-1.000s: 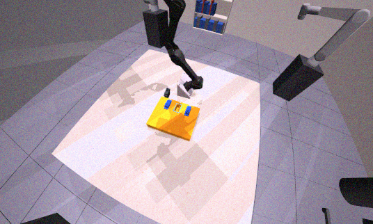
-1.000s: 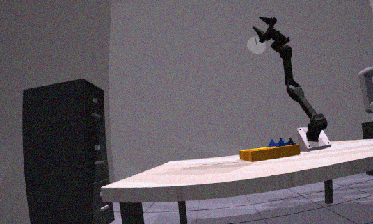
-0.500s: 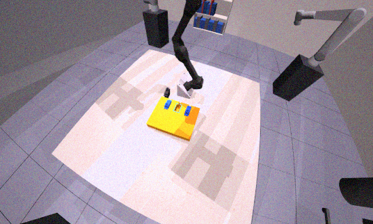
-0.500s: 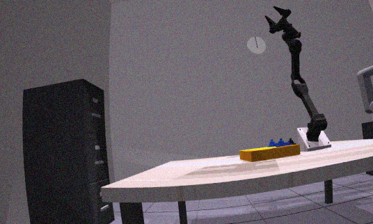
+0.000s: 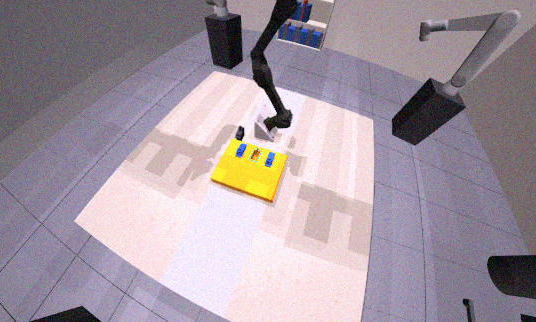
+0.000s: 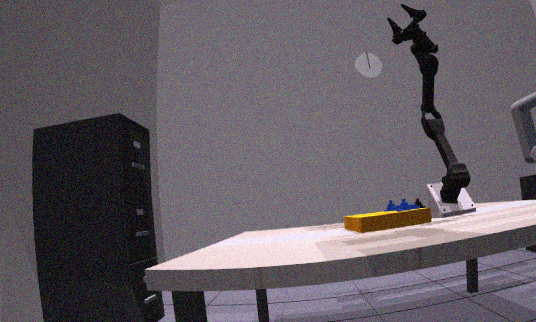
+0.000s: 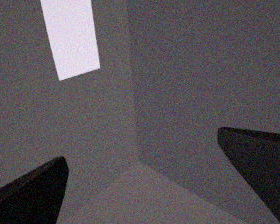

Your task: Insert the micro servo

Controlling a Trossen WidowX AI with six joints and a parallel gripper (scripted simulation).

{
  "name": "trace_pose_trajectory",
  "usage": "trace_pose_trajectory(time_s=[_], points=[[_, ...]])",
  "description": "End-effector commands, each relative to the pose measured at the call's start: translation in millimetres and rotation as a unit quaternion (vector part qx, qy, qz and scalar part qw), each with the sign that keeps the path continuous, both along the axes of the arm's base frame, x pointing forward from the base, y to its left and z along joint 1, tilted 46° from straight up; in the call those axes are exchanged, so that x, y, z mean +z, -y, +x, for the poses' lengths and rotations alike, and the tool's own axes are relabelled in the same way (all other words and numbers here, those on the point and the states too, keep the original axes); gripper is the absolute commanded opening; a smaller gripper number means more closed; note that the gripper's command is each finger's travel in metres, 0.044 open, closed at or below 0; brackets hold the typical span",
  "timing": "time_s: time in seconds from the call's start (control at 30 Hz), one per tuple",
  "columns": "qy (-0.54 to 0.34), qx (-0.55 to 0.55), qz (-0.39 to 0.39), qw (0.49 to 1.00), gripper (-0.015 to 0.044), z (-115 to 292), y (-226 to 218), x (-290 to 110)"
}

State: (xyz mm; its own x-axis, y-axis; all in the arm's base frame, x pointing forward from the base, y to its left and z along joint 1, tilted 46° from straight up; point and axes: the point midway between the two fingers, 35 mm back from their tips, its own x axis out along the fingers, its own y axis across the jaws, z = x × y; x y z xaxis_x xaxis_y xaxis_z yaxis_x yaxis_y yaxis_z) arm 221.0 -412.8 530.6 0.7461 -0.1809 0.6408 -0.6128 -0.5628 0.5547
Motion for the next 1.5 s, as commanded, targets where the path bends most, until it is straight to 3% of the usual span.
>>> trace_pose_trajectory(time_s=[0.0,0.6,1.47], points=[[0.014,-0.019,-0.028,0.999,0.0440,-12,-13,15],[0.046,-0.045,-0.078,0.995,0.0440,-45,-42,45],[0.120,-0.105,-0.214,0.964,0.0440,-136,-158,121]])
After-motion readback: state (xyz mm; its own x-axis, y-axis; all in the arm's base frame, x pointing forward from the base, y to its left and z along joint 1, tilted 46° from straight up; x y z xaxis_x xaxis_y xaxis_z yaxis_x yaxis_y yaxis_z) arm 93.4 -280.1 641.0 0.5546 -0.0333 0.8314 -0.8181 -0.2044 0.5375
